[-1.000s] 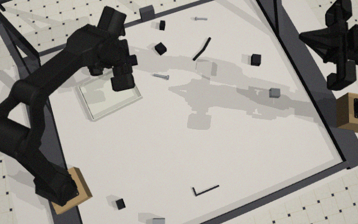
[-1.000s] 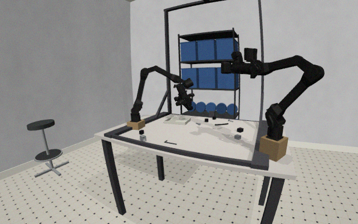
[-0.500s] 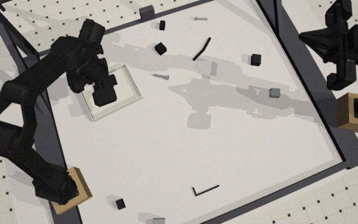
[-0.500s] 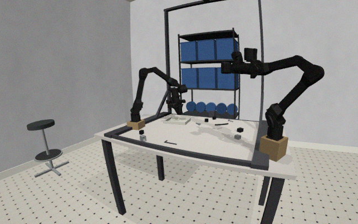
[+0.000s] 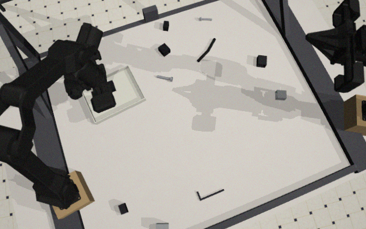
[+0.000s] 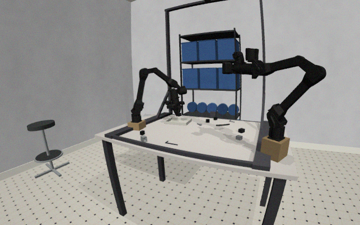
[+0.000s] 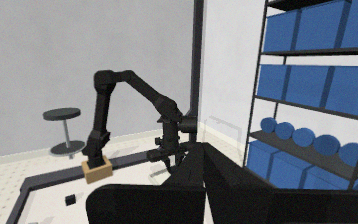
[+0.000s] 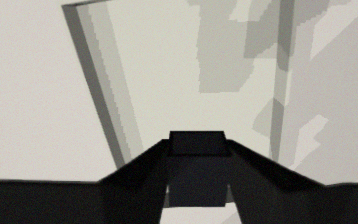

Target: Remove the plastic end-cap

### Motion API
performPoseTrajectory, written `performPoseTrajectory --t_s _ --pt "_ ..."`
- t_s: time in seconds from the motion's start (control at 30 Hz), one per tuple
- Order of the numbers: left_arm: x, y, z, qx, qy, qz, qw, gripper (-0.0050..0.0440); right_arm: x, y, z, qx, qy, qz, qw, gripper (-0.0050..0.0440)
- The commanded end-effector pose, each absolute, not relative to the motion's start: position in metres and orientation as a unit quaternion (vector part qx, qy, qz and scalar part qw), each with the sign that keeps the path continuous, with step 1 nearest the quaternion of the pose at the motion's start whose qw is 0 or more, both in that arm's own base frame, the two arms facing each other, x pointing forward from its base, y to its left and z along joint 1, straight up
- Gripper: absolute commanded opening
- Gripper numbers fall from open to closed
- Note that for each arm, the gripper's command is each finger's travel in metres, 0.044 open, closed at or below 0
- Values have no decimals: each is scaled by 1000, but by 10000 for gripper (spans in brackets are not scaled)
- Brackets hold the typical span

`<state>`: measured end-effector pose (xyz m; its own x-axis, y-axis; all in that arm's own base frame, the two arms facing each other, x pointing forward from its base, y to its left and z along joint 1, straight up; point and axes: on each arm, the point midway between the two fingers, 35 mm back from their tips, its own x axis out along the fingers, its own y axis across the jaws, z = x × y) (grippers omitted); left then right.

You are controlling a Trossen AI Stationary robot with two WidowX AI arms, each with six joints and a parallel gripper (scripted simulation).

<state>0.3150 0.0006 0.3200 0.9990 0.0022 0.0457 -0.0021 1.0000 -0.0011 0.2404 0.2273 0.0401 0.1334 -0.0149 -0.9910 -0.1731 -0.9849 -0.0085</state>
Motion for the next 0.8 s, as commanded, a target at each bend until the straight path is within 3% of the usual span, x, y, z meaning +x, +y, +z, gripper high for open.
performPoseTrajectory --t_s 0.0,0.77 --pt "314 1 326 1 -29 3 1000 0 242 229 40 -755 57 650 64 0" --pt "314 1 326 1 -29 3 1000 0 242 229 11 -755 59 650 61 0"
